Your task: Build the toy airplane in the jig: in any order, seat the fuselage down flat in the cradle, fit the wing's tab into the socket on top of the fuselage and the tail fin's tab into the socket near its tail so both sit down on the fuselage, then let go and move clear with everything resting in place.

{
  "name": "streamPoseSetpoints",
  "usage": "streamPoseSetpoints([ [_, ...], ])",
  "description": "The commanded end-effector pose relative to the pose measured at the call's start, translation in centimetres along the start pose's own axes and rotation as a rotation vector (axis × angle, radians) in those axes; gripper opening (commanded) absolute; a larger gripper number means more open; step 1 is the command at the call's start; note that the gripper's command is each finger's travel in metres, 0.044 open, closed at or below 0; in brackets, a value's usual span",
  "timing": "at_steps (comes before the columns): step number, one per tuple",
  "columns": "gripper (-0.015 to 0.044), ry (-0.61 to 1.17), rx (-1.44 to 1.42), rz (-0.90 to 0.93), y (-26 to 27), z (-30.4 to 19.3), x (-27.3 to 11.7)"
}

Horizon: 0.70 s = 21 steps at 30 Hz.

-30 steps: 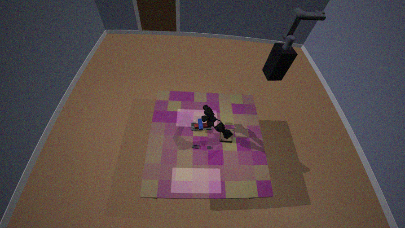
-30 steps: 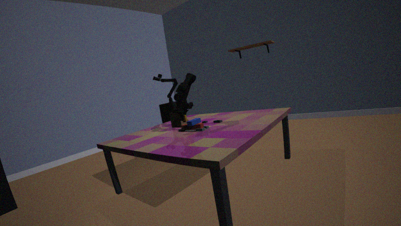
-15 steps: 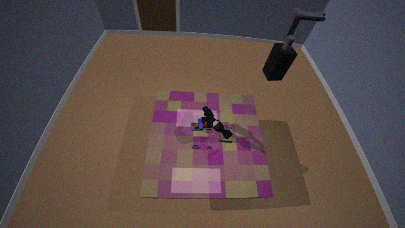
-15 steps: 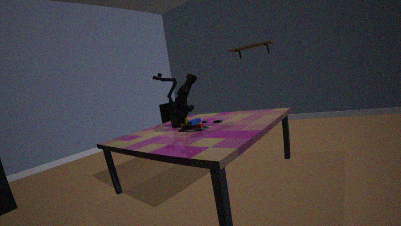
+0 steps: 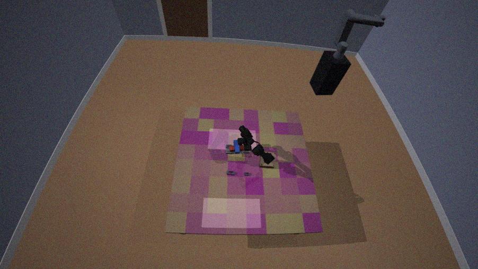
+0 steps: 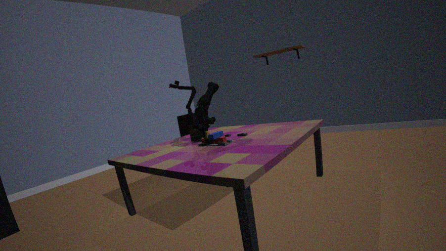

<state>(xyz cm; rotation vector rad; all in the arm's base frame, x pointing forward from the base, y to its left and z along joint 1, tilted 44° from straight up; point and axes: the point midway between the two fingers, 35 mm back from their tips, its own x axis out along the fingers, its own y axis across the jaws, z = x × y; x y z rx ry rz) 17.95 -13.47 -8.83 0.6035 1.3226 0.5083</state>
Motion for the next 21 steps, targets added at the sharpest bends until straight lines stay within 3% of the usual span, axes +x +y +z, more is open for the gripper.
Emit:
streamPoseSetpoints([
  [1,0.0053,0.0,0.001,0.0,0.0,0.0,0.0],
  [9,0.026,0.0,0.001,0.0,0.0,0.0,0.0],
  [15,0.026,0.0,0.001,0.0,0.0,0.0,-0.3],
  [21,0.026,0.001,0.006,-0.002,-0.1,0.0,-8.9],
])
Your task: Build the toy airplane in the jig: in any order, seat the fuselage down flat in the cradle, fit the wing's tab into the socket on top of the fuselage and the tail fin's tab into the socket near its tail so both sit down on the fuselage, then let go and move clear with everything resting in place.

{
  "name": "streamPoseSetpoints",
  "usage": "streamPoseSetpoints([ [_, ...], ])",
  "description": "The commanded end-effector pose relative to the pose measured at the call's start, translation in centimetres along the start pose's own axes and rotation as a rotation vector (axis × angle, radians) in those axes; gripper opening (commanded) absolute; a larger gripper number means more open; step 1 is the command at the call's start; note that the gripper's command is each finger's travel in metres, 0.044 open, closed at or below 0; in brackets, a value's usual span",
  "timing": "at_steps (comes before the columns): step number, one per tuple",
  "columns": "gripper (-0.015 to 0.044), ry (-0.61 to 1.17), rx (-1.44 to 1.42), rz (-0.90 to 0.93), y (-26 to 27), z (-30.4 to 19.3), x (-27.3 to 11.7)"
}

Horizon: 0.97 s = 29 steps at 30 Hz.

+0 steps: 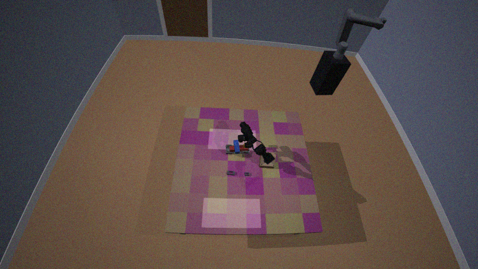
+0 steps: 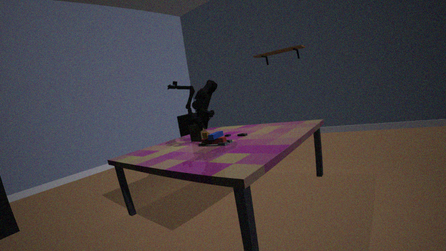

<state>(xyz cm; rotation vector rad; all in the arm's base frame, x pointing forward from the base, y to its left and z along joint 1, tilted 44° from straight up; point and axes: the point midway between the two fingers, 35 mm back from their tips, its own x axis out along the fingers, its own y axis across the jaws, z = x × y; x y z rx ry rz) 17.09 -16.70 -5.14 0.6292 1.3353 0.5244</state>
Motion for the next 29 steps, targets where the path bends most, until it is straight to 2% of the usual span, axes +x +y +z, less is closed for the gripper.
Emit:
streamPoseSetpoints([
  [1,0.026,-0.014,-0.008,-0.026,0.0,-0.13,-4.25],
  [29,0.026,-0.015,-0.008,-0.026,-0.37,0.38,-4.27],
])
